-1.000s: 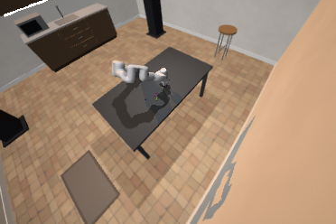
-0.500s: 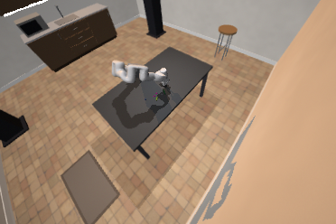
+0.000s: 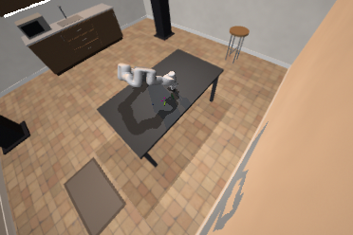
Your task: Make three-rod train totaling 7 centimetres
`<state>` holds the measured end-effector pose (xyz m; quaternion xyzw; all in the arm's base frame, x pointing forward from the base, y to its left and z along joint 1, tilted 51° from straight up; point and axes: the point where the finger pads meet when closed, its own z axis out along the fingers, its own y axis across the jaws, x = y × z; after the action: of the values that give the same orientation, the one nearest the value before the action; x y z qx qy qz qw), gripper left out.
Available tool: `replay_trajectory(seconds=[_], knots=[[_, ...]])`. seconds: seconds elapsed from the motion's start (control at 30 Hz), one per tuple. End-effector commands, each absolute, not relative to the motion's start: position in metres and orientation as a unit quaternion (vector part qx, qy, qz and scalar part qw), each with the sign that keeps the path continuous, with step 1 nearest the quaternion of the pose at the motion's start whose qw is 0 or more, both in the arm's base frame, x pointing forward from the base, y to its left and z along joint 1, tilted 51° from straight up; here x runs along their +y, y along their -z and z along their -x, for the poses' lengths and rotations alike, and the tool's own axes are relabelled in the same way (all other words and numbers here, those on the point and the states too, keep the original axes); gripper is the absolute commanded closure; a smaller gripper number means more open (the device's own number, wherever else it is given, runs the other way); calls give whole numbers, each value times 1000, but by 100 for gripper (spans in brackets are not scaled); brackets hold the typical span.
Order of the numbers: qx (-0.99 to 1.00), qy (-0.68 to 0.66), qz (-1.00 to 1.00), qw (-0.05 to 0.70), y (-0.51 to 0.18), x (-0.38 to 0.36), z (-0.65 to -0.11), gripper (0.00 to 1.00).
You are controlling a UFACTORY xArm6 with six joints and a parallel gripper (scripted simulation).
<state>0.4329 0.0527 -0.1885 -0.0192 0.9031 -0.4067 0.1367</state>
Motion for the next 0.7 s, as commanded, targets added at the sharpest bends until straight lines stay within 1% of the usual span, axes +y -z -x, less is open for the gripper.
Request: replay_trajectory(seconds=[0.0,0.47,0.67], knots=[[903,406,20,138,188,54,-434,96],[903,406,20,138,174,70,-428,96],[903,406,20,138,146,102,-416,96]])
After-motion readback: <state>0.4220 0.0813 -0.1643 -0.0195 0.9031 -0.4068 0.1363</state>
